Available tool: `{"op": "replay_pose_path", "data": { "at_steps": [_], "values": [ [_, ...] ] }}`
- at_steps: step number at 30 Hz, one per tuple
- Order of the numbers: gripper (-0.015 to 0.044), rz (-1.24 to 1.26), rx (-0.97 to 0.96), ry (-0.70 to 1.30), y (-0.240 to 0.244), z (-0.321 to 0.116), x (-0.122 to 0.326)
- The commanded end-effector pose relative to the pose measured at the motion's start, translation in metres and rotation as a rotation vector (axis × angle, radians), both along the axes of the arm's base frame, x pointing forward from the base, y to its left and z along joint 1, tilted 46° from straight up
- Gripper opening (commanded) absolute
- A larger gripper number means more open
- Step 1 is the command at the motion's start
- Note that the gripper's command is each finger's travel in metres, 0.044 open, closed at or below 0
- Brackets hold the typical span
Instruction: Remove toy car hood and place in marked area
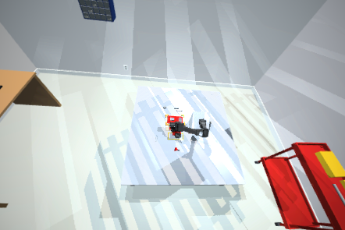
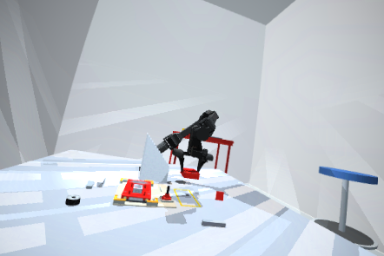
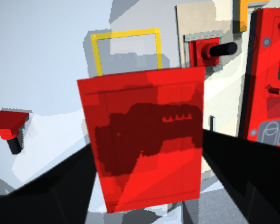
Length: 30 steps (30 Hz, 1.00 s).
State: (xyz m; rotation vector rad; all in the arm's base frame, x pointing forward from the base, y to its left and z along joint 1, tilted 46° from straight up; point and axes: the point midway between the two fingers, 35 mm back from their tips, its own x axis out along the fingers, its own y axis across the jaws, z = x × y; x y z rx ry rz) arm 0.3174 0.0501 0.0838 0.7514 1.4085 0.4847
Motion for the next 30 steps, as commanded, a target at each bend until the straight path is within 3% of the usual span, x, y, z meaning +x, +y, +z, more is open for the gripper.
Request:
{"op": "replay_pose_path", "data": {
  "at_steps": [1,30],
  "values": [
    [0.0,-0.002,0.005,0.005,0.003,-0.002,0.0],
    [0.0,-0.002,0.003,0.005,0.015,-0.015,0.003]
  ]
}}
